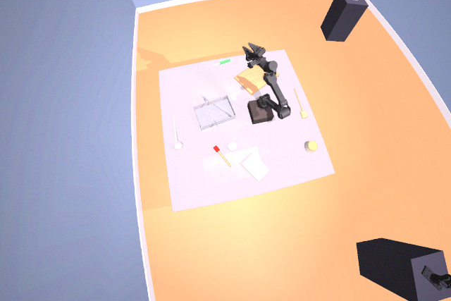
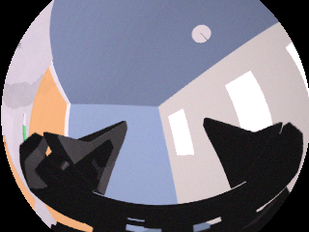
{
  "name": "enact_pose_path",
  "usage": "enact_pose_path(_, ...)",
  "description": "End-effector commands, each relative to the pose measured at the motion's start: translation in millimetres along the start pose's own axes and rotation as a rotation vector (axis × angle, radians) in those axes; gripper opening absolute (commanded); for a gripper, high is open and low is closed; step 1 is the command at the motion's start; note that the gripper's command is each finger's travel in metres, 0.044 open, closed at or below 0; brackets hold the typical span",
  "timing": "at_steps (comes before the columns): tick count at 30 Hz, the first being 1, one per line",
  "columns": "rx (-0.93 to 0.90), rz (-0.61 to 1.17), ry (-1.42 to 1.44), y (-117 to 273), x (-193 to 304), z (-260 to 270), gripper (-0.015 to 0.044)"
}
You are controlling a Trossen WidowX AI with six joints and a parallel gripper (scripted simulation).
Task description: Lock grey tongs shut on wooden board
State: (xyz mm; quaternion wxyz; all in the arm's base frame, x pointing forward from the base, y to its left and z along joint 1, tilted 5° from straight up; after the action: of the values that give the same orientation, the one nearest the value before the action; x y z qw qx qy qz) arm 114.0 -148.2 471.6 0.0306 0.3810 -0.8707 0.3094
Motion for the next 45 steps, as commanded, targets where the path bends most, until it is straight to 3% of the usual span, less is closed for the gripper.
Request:
enact_pose_path(1, -0.173, -0.057, -0.362, -35.2, -12.1, 39.1, 0.0440)
enact_pose_path(8, -0.538, -0.105, -0.901, -81.9, -71.3, 107.7, 0.0440)
enact_pose_path(14, -0.917, -0.045, -1.238, -96.2, -137.6, 159.7, 0.0440)
enact_pose_path(21, -1.455, 0.290, -1.517, -81.2, -234.4, 217.8, 0.0440)
enact_pose_path(27, -1.795, 0.766, -1.524, -43.6, -307.8, 250.5, 0.0440)
enact_pose_path(35, -1.913, 1.432, -1.255, 22.7, -379.0, 272.7, 0.0440)
enact_pose_path(45, -1.905, 1.483, -1.225, 28.4, -383.5, 273.7, 0.0440)
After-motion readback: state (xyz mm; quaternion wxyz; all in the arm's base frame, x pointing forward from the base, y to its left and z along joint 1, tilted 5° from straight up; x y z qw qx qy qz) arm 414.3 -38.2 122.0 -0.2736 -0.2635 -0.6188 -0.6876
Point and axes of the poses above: the point midway between the two fingers, 35 mm back from their tips, its own y axis back along the fingers, its own z axis across the jaws, x = y × z, the point moved 4 cm from there along y, back along the fingers, and after that the axes turned 8 degrees about y, right-handed, at the moved point
